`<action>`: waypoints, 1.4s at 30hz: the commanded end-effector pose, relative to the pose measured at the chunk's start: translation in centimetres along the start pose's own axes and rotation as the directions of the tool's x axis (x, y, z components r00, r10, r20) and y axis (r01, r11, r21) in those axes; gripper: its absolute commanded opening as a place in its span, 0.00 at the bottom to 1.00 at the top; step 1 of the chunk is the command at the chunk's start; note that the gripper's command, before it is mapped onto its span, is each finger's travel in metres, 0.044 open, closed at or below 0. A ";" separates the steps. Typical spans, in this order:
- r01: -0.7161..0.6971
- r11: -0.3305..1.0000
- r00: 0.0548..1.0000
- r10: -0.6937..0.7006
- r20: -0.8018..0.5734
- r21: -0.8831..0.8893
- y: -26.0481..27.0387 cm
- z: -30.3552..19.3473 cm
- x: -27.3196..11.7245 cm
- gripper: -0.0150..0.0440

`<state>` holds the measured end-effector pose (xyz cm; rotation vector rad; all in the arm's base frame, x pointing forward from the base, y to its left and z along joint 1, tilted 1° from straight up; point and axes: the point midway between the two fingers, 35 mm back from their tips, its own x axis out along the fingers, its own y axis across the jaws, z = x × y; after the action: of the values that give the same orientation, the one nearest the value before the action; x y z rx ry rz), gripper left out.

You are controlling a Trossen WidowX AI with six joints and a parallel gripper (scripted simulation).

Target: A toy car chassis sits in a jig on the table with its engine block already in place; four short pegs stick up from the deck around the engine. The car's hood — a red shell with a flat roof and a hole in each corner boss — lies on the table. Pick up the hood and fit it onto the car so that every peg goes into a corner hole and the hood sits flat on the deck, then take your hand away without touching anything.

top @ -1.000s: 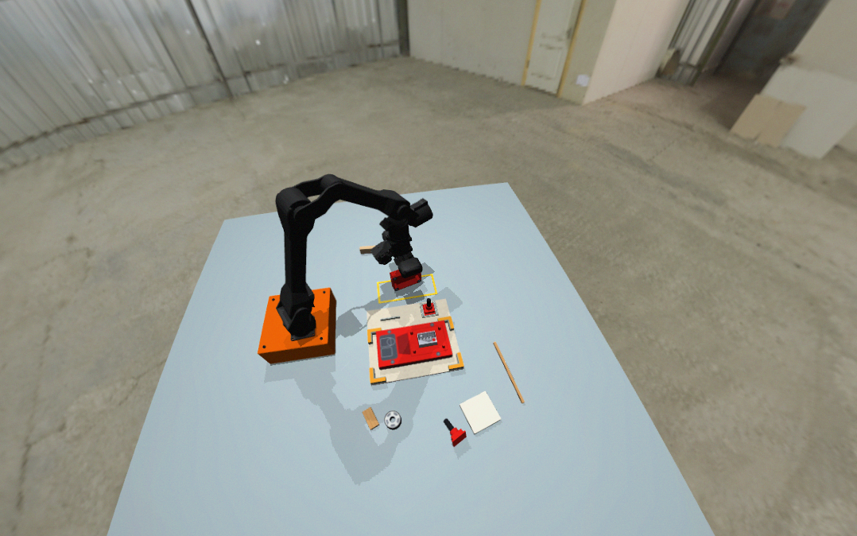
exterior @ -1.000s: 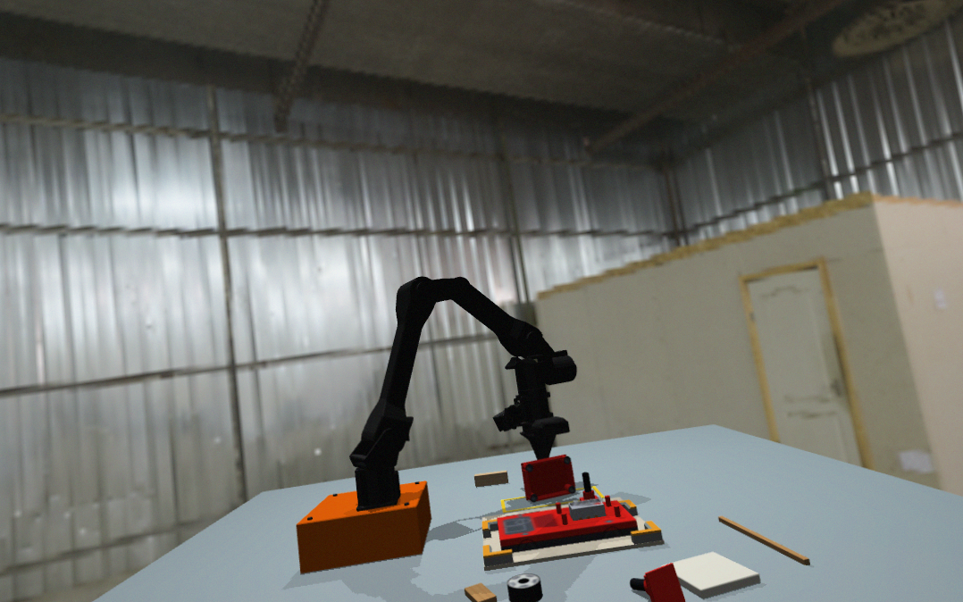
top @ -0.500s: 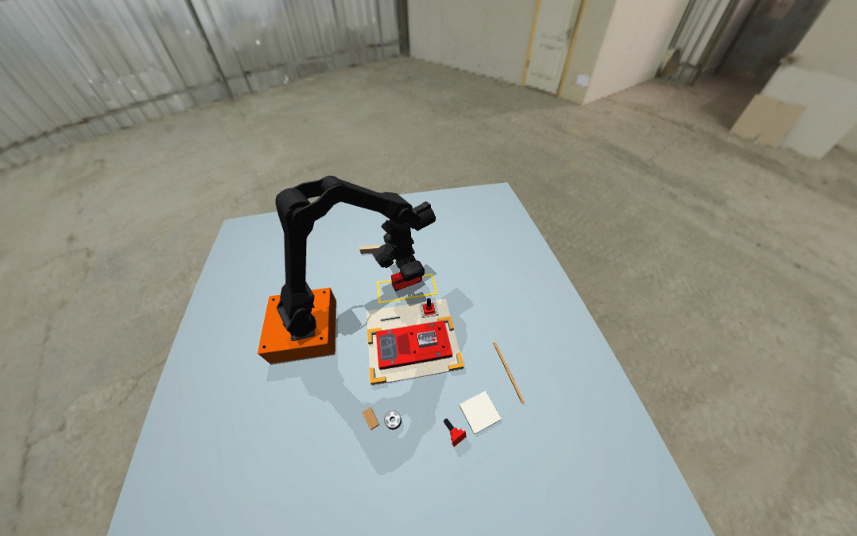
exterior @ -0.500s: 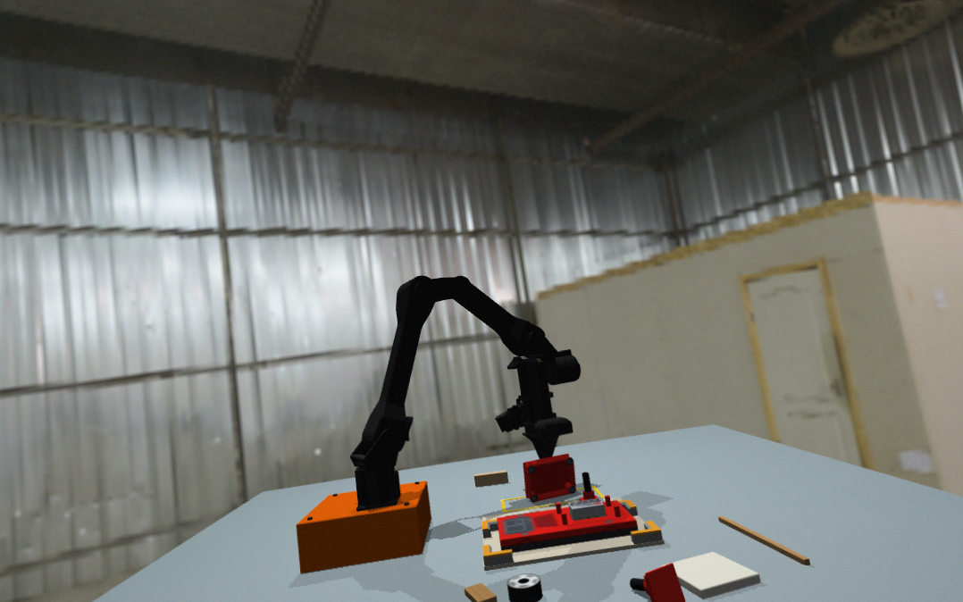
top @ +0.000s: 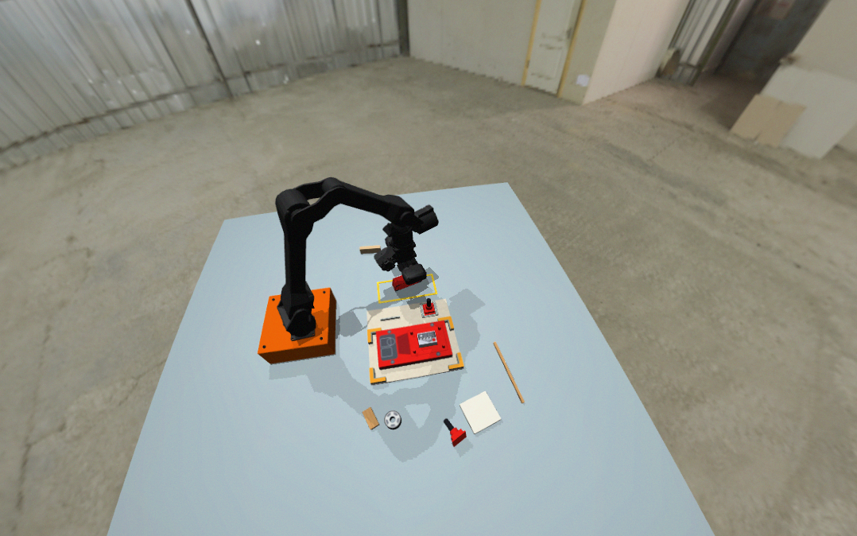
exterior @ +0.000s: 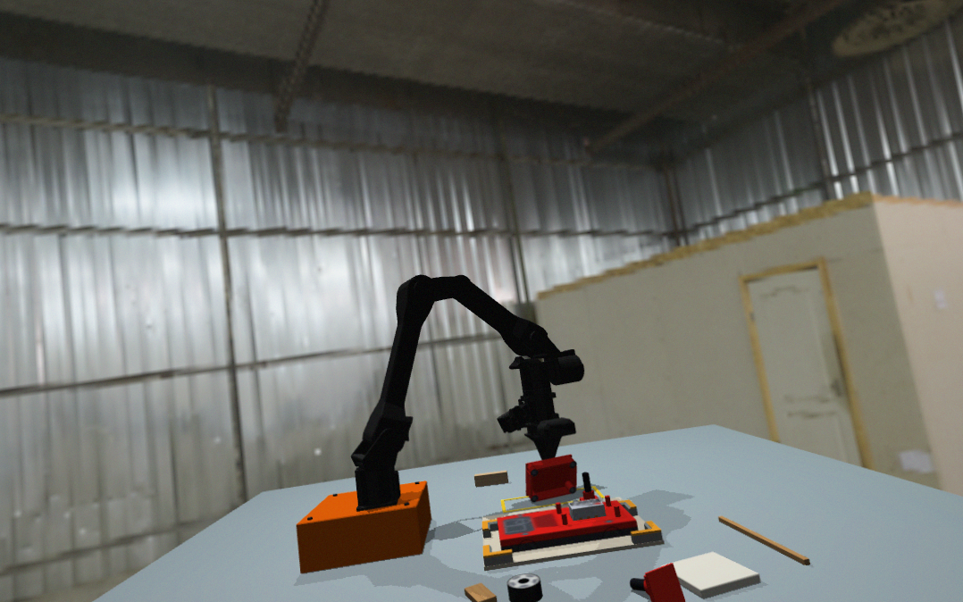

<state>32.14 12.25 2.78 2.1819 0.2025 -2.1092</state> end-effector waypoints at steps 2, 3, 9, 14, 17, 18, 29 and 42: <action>-0.003 1.000 1.000 0.003 -0.001 -0.003 0.5 0.0 0.0 0.25; -0.003 1.000 1.000 0.003 -0.001 -0.003 0.6 0.0 0.0 0.25; -0.003 1.000 1.000 0.003 -0.001 -0.003 0.9 0.0 -0.6 0.25; -0.003 1.000 1.000 0.003 -0.002 -0.003 0.7 -0.2 -4.9 0.25; -0.003 1.000 1.000 0.003 -0.002 -0.003 0.6 0.0 -7.8 0.25; -0.003 1.000 1.000 0.003 -0.002 -0.003 0.6 0.0 -8.0 0.25; 0.002 1.000 1.000 -0.002 -0.014 -0.002 0.5 -0.3 -7.5 0.25; 0.003 0.999 1.000 -0.002 -0.014 0.045 0.6 -0.3 -7.4 0.34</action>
<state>32.26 11.58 10.36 2.2025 0.2010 -2.0973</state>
